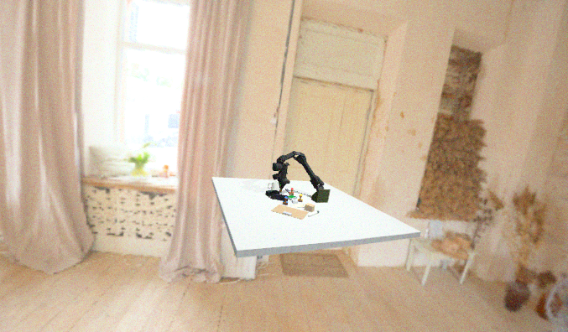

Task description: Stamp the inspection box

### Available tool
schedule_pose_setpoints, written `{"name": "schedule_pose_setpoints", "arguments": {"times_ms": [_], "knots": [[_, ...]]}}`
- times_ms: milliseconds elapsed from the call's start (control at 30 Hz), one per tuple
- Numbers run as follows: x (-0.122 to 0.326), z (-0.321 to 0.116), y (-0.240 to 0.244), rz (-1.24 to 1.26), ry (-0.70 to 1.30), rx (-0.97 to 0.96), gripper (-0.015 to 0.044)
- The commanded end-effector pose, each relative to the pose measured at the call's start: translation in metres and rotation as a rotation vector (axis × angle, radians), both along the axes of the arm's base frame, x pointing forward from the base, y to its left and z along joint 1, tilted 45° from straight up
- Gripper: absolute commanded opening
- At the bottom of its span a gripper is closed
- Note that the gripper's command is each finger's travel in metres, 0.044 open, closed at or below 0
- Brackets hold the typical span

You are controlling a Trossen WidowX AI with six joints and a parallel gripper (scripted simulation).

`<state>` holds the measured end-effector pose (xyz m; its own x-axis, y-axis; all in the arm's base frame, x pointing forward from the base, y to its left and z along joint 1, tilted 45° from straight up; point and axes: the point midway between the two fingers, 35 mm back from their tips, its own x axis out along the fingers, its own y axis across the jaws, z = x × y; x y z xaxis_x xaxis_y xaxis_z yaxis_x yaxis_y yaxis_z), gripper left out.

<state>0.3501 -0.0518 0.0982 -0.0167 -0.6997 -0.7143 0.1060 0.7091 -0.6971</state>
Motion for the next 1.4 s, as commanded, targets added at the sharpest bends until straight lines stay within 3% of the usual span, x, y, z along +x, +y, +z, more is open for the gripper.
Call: {"name": "schedule_pose_setpoints", "arguments": {"times_ms": [0, 933, 1367], "knots": [[0.001, 0.003, 0.002, -0.002, -0.008, 0.004, 0.0], [0.0, 0.012, 0.012, -0.002, -0.007, 0.003, 0.0], [-0.047, 0.005, 0.026, -0.002, -0.004, 0.006, 0.0]]}}
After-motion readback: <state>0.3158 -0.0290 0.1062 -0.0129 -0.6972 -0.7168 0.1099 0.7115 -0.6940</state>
